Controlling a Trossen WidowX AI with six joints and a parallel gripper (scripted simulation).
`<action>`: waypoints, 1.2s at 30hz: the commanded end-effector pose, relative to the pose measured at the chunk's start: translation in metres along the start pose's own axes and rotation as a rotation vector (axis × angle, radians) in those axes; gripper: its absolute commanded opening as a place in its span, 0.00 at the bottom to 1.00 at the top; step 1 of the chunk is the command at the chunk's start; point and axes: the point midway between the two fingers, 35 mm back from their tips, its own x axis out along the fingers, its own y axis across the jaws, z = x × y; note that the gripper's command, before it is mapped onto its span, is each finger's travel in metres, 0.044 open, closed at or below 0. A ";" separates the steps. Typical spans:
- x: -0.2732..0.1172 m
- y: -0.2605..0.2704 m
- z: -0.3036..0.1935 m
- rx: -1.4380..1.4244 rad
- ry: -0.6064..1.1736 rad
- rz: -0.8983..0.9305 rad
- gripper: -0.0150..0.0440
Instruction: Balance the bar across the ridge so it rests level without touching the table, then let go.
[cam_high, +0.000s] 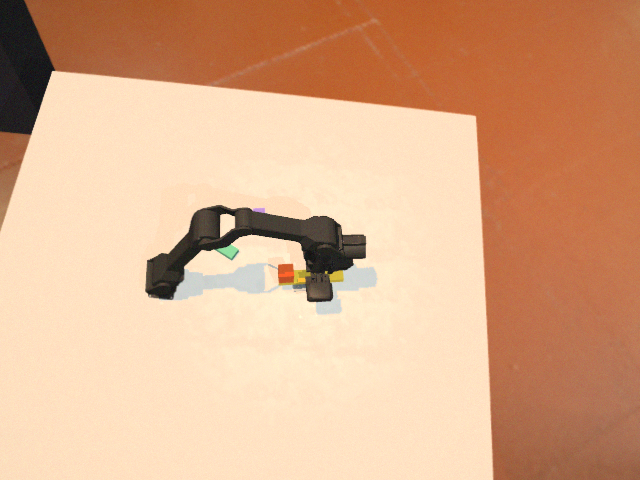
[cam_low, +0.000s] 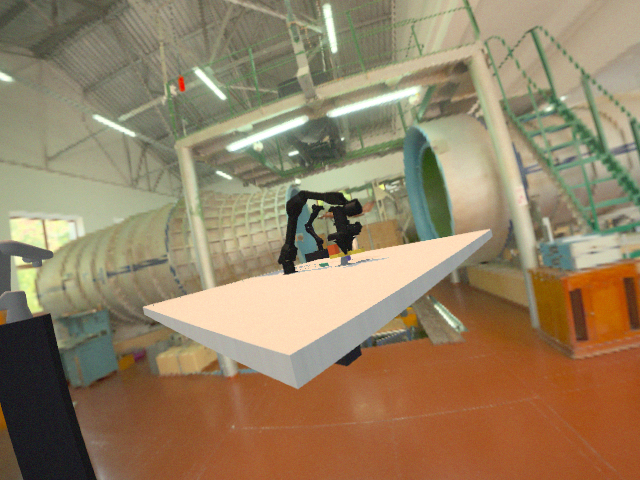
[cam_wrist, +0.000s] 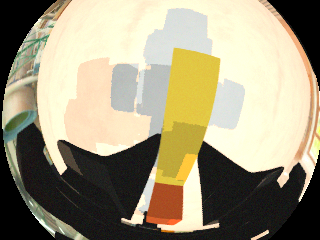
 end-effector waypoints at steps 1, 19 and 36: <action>0.000 0.000 0.000 0.000 0.000 0.000 0.55; 0.000 0.000 0.000 0.000 0.000 0.000 0.75; -0.084 0.000 0.002 0.000 -0.009 0.000 1.00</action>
